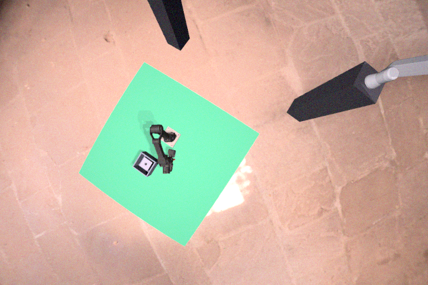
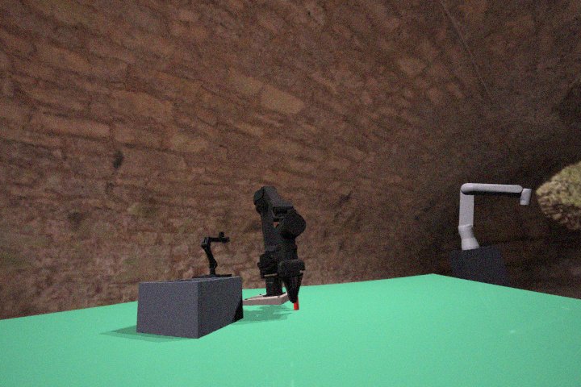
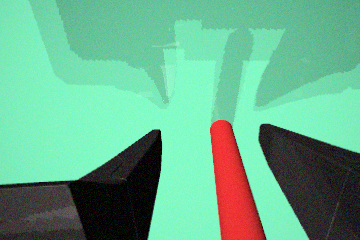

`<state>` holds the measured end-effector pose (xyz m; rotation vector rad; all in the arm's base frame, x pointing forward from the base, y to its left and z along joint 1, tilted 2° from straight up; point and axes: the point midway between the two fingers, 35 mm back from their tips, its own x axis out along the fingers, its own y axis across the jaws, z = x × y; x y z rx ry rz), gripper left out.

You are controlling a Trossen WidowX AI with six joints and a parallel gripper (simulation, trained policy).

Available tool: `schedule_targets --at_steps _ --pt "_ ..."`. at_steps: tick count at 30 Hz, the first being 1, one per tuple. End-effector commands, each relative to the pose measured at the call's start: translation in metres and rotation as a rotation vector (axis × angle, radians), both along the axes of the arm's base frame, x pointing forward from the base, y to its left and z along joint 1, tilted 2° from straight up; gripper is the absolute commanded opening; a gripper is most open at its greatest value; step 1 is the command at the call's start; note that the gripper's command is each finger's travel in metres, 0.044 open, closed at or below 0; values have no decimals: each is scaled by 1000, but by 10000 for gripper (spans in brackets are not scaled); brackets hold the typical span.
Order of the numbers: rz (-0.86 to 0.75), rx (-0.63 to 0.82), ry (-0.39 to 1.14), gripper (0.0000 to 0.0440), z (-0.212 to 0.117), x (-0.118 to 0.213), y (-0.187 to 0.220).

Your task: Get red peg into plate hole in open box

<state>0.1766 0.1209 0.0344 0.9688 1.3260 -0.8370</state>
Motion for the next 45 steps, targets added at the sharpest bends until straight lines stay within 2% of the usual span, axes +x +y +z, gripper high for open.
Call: schedule_targets --at_steps 1,7,8,22,33,45 --pt "20 16 21 163 -1 -2 1" --pt "43 47 45 7 1 -2 1" --pt "46 51 48 0 1 -2 0" --pt "164 -36 -112 0 53 24 -20" --pt "191 -103 -209 0 99 51 -46" --pt "134 -164 -254 0 117 85 -90"
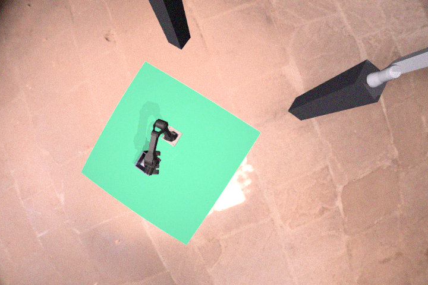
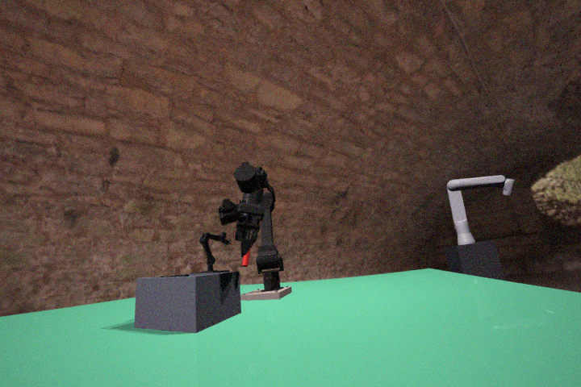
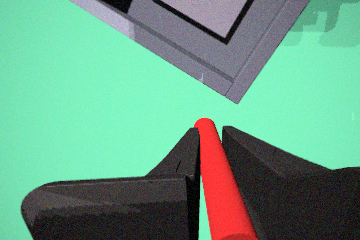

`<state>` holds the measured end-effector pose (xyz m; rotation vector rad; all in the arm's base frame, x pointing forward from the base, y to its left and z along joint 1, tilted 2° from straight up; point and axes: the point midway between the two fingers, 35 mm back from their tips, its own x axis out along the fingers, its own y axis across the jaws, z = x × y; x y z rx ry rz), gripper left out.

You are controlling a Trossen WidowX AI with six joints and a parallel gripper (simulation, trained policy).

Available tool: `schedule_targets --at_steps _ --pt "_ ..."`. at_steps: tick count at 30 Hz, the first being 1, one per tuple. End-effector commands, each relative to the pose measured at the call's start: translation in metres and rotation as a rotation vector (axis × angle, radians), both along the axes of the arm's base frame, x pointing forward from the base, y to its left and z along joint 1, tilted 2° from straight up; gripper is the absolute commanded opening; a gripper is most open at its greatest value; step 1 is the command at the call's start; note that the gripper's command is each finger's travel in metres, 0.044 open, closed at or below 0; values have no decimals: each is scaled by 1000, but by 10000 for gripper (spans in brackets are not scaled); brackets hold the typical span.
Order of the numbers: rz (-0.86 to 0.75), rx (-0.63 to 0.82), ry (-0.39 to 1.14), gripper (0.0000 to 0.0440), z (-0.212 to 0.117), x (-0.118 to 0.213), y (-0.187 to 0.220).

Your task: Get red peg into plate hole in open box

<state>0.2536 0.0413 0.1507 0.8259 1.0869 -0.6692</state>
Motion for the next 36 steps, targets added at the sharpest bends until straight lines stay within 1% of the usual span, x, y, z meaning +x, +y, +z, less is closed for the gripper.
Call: schedule_targets --at_steps 1,10,19,28,36 --pt "-16 -20 -6 0 1 10 -13" --pt "-71 -43 -27 0 0 31 -44" --pt "-122 -52 -38 0 -8 49 -72" --pt "-149 -38 -23 6 -21 62 -91" --pt "-151 -22 17 6 -40 70 -99"
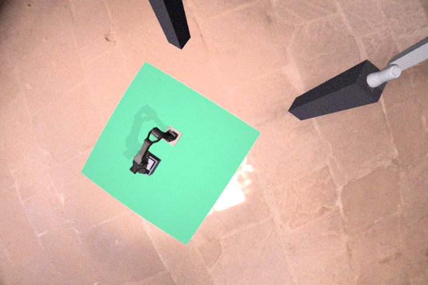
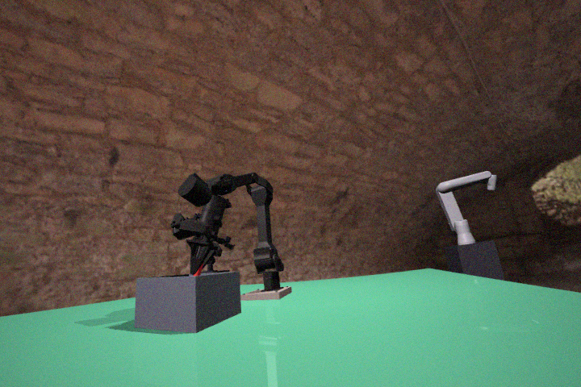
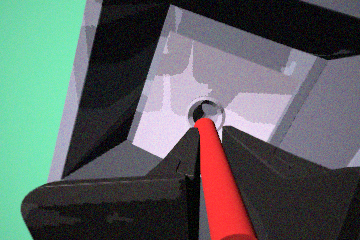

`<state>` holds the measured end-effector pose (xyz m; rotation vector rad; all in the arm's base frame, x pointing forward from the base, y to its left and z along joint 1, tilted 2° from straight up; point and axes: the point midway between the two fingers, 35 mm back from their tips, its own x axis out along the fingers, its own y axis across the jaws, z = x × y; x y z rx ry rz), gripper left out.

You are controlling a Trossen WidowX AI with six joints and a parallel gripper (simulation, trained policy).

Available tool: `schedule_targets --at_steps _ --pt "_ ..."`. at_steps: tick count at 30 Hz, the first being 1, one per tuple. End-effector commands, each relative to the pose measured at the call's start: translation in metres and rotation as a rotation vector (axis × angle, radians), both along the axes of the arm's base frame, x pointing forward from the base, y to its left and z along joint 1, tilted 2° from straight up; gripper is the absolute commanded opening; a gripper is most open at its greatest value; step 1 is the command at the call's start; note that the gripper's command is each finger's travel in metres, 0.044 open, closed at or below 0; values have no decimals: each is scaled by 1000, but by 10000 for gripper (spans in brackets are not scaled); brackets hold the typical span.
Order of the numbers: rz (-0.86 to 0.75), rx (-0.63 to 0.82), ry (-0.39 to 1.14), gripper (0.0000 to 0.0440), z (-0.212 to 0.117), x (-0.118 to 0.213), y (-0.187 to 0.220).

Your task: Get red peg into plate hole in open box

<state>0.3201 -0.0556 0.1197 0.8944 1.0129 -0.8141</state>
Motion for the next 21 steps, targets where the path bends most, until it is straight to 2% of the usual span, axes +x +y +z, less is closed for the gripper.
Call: schedule_targets --at_steps 1,4,10,21 --pt "9 9 27 5 -12 4 -2" --pt "16 9 49 19 -21 6 -5" --pt "47 2 90 148 -31 9 -10" --pt "94 -10 121 143 -26 27 -17"
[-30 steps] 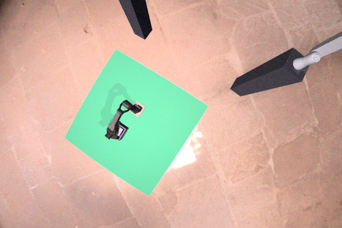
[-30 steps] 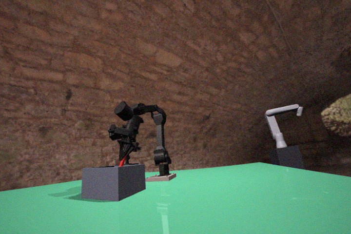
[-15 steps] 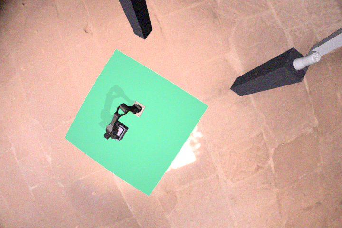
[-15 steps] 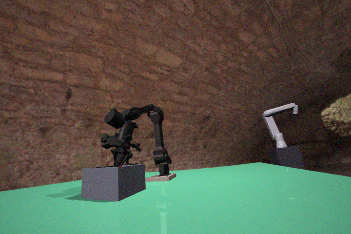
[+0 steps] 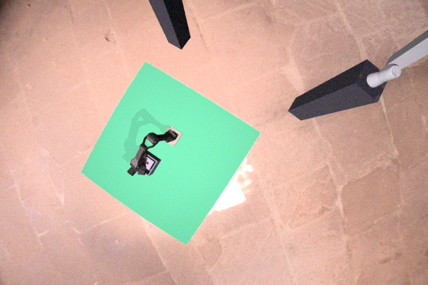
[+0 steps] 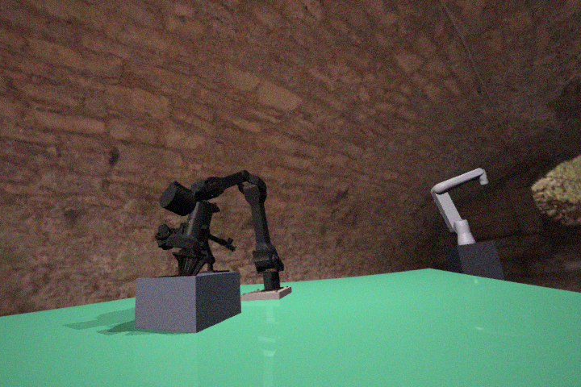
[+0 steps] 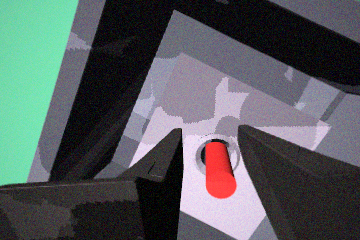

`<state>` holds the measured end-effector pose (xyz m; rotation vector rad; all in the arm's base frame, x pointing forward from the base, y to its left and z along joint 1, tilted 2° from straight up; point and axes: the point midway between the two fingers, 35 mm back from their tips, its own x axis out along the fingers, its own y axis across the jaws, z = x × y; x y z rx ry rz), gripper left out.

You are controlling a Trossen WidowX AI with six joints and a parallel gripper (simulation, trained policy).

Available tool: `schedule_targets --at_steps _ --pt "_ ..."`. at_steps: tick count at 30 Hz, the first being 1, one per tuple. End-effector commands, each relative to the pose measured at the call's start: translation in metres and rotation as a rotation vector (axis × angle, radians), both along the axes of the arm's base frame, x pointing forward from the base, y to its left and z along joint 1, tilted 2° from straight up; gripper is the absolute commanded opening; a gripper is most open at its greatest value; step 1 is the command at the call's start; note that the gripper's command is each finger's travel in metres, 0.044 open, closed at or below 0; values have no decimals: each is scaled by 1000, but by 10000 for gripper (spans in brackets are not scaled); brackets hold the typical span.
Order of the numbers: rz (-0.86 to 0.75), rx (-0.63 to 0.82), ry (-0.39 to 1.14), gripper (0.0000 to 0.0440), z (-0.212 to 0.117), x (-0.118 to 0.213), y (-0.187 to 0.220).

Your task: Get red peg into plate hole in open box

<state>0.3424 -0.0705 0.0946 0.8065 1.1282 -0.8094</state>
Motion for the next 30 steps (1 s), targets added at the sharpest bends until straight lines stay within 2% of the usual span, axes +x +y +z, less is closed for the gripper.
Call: schedule_targets --at_steps 1,15,30 --pt "24 2 16 143 0 7 -2" --pt "74 8 54 133 3 27 -18" --pt "90 21 105 129 -1 34 -41"
